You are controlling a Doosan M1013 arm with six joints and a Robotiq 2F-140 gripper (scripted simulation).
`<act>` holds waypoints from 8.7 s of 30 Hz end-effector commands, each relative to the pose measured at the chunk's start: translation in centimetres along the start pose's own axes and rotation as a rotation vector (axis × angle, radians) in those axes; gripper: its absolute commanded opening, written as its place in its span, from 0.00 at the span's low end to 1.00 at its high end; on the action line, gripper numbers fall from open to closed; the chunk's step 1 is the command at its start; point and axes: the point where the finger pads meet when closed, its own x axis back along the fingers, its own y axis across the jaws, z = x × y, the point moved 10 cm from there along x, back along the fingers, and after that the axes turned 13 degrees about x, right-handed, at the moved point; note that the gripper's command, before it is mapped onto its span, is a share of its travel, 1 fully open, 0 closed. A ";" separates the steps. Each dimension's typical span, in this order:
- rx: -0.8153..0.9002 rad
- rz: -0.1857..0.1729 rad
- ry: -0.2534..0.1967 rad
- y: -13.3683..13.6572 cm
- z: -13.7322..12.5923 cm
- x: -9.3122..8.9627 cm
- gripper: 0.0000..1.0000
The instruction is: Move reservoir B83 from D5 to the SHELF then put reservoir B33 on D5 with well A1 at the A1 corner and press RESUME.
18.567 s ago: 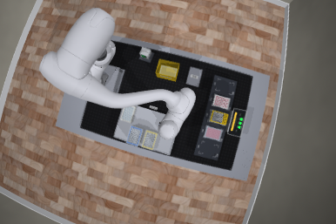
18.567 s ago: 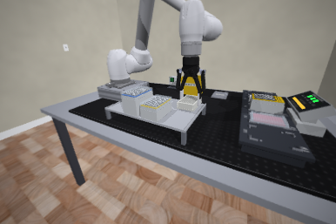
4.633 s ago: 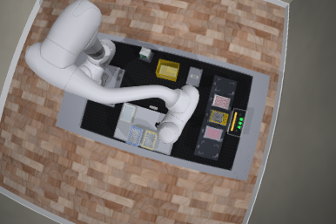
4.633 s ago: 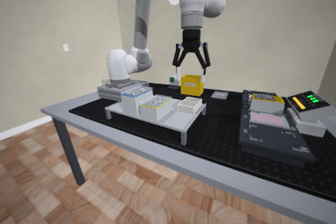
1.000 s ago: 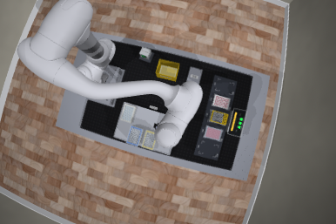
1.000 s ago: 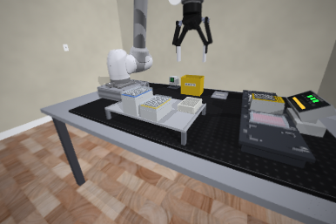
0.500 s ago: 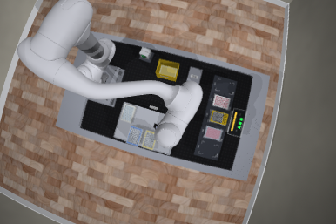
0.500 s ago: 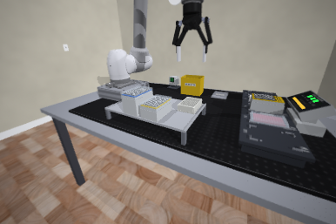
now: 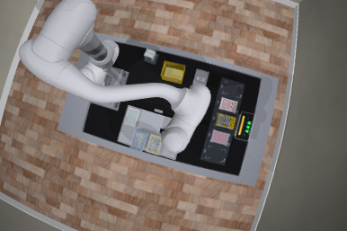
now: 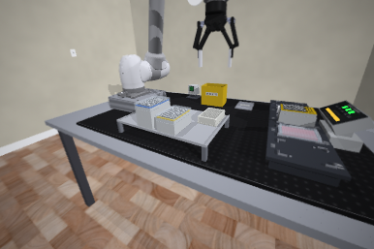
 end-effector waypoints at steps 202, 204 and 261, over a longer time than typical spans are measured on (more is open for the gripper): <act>2.295 0.007 -0.002 -11.6 2.9 0.1 0.77; 2.295 0.007 -0.002 -11.6 2.9 0.1 0.77; 2.795 0.008 -0.001 -15.7 4.0 0.1 0.77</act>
